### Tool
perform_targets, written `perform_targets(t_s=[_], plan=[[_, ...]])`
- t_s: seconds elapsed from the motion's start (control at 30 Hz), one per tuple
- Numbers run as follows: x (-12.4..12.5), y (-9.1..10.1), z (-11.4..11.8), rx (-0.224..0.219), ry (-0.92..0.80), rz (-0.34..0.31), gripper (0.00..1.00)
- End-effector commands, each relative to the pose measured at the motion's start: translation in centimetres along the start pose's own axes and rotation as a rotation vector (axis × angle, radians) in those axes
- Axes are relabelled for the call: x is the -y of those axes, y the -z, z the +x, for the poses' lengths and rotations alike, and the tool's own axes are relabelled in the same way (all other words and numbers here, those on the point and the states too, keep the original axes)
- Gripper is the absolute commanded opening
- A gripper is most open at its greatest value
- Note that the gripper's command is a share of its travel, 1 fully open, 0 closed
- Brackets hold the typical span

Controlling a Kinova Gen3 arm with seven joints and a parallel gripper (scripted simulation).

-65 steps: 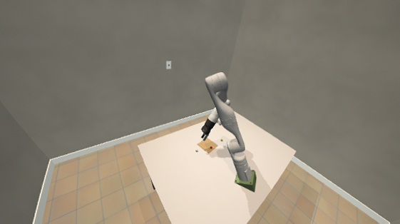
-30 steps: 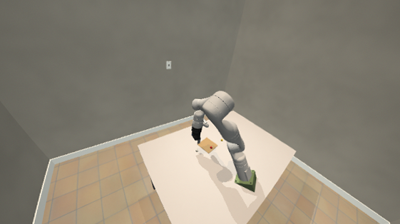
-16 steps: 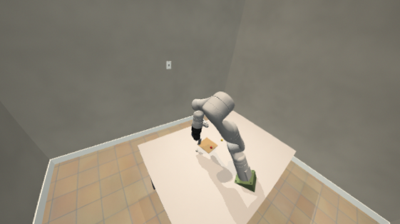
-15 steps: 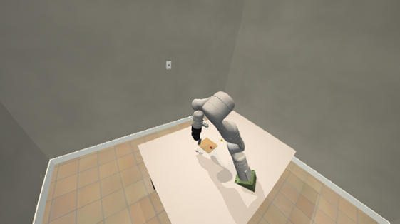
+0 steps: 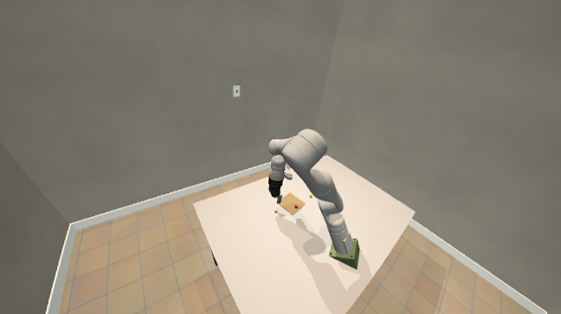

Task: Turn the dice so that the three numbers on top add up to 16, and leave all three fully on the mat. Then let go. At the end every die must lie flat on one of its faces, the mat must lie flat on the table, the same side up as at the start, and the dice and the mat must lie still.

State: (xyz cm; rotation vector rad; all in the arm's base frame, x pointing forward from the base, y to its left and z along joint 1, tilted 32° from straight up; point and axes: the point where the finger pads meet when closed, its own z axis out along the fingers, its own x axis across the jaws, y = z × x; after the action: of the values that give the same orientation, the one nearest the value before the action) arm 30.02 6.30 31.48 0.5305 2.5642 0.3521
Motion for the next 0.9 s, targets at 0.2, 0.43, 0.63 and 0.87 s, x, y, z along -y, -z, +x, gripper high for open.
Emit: perform_targets(t_s=[0.2,0.43,0.63,0.87], plan=[[0.5,-0.5,0.1,-0.001,-0.175,0.007,1.0],[0.8,-1.4,0.4,-0.005,-0.47,0.01,1.0],[1.0,-2.4,0.5,-0.007,-0.769,0.012,1.0],[1.1,-3.1,0.4,-0.007,-1.014,0.011,1.0]])
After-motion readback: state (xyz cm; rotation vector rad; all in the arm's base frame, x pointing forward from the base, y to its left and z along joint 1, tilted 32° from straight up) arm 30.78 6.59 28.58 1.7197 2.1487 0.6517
